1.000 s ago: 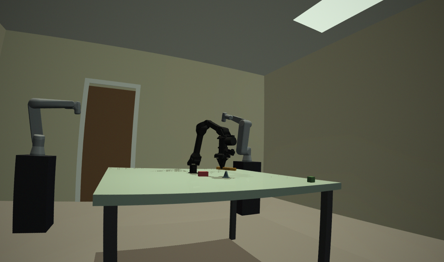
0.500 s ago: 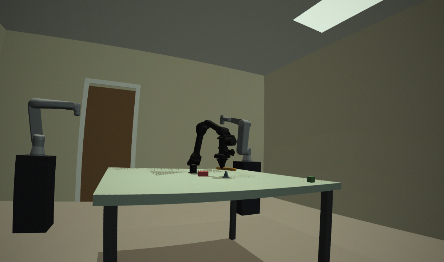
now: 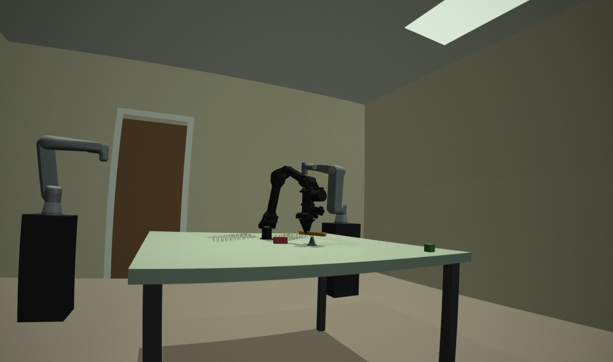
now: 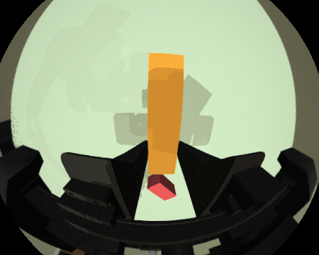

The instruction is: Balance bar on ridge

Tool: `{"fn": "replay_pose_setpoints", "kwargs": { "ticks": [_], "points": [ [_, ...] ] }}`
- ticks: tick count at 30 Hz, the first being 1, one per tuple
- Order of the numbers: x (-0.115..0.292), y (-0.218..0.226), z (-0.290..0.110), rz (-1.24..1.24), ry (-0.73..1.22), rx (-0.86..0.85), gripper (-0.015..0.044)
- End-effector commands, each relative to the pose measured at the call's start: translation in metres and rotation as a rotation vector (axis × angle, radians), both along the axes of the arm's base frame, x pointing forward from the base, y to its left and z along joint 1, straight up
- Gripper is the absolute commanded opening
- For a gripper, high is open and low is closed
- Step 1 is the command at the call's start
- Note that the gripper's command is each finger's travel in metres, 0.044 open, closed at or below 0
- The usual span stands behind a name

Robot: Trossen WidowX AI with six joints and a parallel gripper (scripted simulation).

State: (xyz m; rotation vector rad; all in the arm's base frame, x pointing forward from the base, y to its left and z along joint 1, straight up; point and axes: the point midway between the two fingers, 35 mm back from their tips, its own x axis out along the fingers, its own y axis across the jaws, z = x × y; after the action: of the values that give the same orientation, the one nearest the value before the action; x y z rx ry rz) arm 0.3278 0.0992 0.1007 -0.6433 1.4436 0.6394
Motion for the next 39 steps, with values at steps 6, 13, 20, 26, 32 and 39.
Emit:
{"fn": "replay_pose_setpoints", "kwargs": {
  "ticks": [6,13,20,26,32,39],
  "points": [
    [-0.0003,-0.0002,-0.0016,0.001,0.001,-0.001,0.0000],
    [-0.0003,-0.0002,-0.0022,0.001,0.001,-0.001,0.0000],
    [-0.0002,-0.0002,-0.0027,0.001,0.001,-0.001,0.0000],
    [-0.0002,-0.0002,-0.0032,0.001,0.001,-0.001,0.0000],
    [-0.0002,-0.0002,-0.0037,0.001,0.001,-0.001,0.0000],
    [-0.0001,-0.0001,-0.0044,0.001,0.001,-0.001,0.0000]
  ]
}}
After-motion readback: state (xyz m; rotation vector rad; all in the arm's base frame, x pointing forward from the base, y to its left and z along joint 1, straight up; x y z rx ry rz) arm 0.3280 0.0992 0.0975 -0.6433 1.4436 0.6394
